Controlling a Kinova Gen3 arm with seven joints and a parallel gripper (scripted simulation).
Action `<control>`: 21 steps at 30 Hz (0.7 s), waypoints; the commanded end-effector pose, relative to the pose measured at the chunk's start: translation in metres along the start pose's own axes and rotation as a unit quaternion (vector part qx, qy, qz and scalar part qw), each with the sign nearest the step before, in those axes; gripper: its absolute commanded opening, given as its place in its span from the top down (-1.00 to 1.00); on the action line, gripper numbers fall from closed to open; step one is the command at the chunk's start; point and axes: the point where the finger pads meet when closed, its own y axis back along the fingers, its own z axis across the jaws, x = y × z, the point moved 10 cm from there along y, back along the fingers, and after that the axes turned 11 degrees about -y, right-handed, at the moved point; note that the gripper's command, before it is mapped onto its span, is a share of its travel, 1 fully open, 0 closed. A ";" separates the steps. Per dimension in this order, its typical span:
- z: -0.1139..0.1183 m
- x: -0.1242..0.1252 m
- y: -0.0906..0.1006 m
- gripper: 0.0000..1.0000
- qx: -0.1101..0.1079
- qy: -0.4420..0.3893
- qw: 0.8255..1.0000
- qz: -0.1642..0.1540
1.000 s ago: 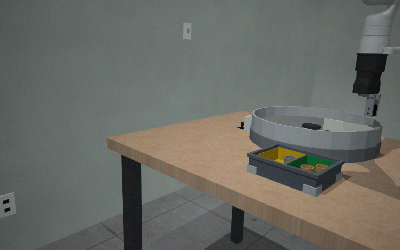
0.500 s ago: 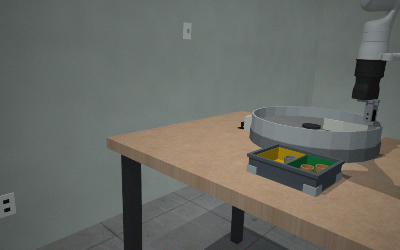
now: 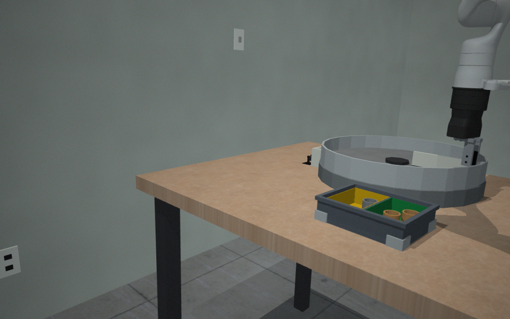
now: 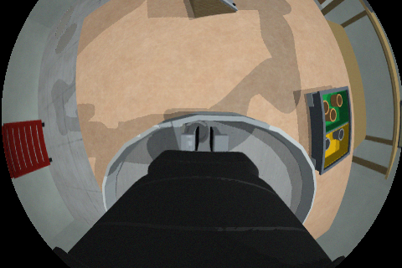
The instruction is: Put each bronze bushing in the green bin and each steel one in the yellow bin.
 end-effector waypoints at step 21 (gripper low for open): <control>0.000 0.001 -0.014 0.21 -0.001 -0.001 1.000 0.002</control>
